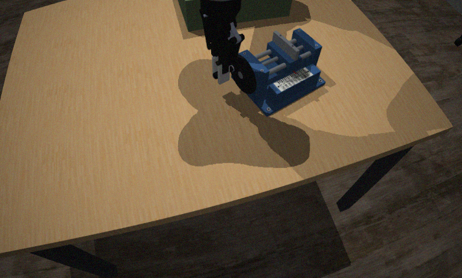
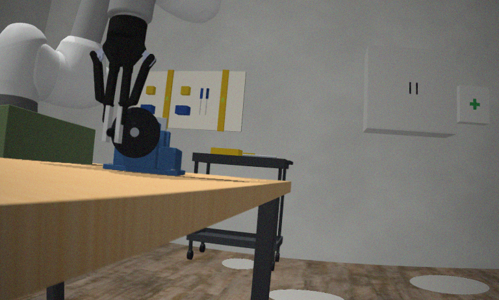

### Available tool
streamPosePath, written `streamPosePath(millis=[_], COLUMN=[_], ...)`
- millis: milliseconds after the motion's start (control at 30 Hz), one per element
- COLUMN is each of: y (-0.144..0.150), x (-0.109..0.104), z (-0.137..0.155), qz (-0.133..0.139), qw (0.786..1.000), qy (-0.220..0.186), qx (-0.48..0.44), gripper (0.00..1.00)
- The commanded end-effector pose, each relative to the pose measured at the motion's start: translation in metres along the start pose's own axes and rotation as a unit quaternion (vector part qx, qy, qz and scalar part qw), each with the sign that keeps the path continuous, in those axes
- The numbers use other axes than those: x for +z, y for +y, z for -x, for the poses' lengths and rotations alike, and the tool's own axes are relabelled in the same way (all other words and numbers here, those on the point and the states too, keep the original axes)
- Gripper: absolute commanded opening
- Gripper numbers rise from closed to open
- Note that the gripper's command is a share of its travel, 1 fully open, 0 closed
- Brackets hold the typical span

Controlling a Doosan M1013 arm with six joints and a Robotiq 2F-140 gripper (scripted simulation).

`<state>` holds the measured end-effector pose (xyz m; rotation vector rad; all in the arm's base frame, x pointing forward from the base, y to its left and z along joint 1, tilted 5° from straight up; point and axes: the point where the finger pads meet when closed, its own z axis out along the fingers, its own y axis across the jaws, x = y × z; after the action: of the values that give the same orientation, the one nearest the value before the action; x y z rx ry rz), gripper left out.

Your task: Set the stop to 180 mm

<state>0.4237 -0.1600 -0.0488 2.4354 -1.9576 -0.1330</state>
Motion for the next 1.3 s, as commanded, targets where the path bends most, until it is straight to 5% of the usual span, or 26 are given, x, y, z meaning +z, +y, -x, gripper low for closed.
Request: streamPosePath(millis=[0,1267], y=[0.001,-0.023], x=[-0.004,-0.041], z=[0.0,0.0], qz=[0.0,0.0], qw=[1.0,1.0], qy=[0.0,0.0], qx=[0.0,0.0], gripper=[0.04,0.04])
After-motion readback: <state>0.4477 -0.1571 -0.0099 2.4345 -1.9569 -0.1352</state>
